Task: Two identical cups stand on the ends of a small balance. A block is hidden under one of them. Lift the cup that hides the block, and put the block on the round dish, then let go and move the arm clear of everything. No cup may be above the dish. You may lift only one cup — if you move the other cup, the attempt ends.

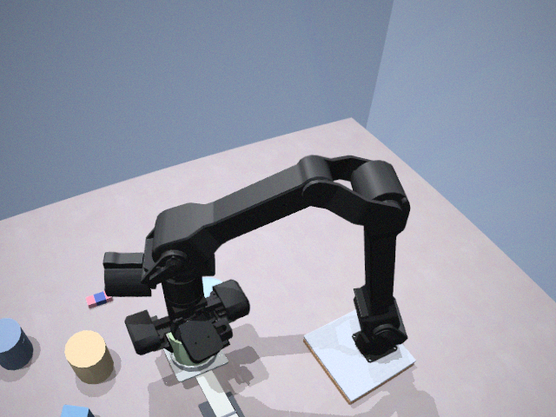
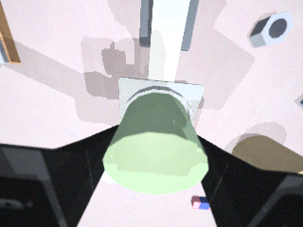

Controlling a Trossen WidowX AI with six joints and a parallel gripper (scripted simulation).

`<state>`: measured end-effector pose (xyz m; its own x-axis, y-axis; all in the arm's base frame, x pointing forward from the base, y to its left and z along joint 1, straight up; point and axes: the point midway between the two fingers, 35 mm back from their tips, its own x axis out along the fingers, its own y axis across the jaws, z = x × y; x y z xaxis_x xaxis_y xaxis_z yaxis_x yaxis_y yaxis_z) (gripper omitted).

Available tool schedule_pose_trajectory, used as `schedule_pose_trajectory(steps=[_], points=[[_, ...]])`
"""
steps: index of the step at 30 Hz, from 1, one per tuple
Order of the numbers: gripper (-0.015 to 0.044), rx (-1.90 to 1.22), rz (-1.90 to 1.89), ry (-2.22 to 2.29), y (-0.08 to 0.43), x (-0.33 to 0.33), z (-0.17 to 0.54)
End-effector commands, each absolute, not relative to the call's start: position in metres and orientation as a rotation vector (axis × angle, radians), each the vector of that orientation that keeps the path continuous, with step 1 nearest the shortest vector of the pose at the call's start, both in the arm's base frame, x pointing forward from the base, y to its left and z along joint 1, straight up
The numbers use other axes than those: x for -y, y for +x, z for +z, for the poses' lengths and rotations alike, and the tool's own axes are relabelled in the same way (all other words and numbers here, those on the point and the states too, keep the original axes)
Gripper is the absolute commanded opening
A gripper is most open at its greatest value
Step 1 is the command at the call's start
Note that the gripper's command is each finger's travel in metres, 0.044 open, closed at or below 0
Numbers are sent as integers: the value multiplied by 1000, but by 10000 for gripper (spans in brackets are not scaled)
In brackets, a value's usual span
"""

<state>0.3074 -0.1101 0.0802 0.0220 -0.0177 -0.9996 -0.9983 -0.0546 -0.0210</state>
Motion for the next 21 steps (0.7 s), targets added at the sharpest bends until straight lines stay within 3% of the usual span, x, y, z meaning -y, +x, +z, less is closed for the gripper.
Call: schedule_pose_trajectory(steps=[1, 21], points=[[0, -1170, 1219, -1282, 311, 111, 88], [0, -1170, 1218, -1283, 314, 111, 114]])
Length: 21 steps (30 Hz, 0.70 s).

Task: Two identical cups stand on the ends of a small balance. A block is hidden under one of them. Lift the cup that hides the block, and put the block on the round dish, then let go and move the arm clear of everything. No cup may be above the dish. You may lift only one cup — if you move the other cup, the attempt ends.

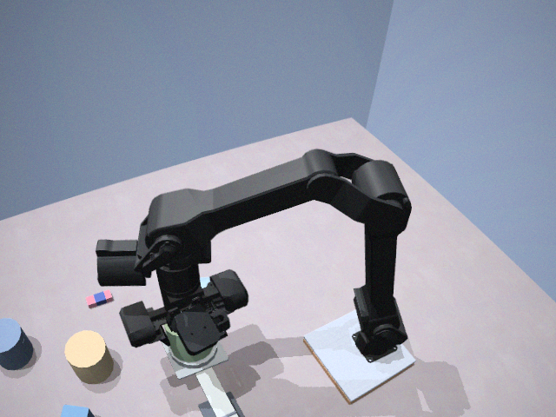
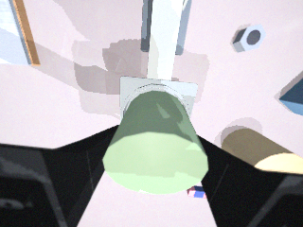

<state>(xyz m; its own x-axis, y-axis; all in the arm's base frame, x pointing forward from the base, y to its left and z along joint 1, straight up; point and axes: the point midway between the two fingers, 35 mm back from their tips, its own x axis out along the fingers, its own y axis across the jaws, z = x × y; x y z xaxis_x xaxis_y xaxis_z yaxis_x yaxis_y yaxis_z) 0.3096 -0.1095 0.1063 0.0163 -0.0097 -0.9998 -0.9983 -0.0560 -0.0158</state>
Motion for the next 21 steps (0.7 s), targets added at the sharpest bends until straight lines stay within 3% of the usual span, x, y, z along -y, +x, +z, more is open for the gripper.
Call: schedule_pose_trajectory(steps=[1, 21], points=[[0, -1170, 1218, -1283, 314, 111, 115], [0, -1170, 1218, -1283, 314, 111, 141]])
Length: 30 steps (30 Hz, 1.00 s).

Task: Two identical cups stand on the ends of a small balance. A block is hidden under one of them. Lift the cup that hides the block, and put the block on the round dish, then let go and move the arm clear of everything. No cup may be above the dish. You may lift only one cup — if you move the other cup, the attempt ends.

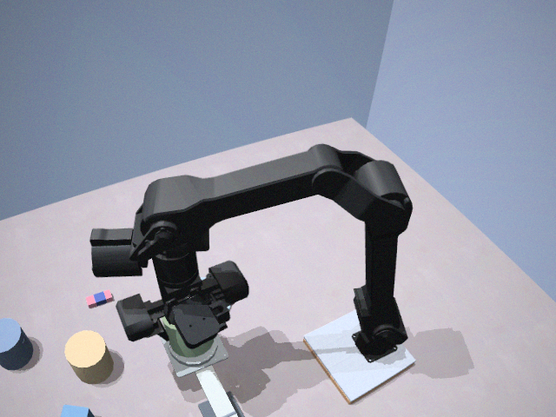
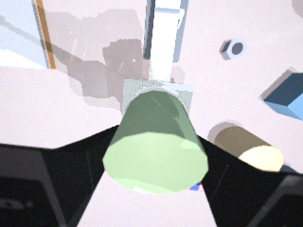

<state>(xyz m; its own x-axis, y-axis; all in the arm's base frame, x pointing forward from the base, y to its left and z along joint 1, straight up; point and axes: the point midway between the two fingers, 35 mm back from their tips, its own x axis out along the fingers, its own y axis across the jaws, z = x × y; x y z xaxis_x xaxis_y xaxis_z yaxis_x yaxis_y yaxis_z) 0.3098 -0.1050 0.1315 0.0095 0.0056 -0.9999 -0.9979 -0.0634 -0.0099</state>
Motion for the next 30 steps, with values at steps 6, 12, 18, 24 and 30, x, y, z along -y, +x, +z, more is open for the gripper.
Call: schedule_pose_trajectory(steps=[6, 12, 18, 24, 30], points=[[0, -1170, 1218, -1283, 314, 111, 149], [0, -1170, 1218, -1283, 313, 111, 157], [0, -1170, 1219, -1282, 312, 110, 165], [0, -1170, 1219, -1282, 311, 110, 173], [0, -1170, 1219, -1282, 309, 110, 181]])
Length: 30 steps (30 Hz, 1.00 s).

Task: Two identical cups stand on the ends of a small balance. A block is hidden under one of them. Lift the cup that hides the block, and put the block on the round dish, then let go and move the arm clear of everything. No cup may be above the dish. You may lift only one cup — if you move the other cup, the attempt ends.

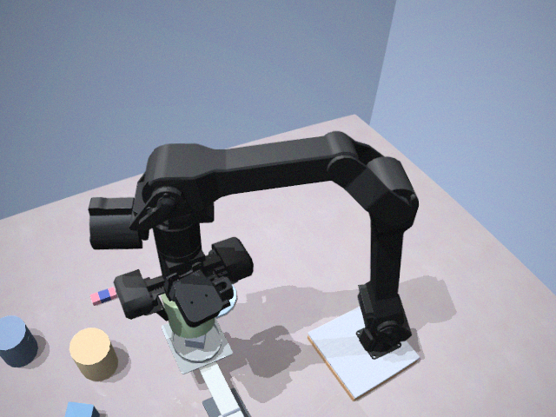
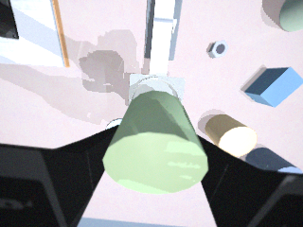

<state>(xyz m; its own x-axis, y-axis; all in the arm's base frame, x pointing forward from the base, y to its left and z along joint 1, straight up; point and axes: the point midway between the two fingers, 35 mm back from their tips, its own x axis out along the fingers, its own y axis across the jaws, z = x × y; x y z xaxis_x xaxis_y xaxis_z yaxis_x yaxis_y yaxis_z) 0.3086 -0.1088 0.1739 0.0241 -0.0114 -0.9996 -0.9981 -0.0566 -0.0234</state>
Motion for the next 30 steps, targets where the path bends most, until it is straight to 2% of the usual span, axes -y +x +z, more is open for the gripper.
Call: schedule_pose_trajectory(steps=[1, 30], points=[[0, -1170, 1219, -1282, 309, 109, 182], [0, -1173, 1228, -1271, 304, 107, 197]])
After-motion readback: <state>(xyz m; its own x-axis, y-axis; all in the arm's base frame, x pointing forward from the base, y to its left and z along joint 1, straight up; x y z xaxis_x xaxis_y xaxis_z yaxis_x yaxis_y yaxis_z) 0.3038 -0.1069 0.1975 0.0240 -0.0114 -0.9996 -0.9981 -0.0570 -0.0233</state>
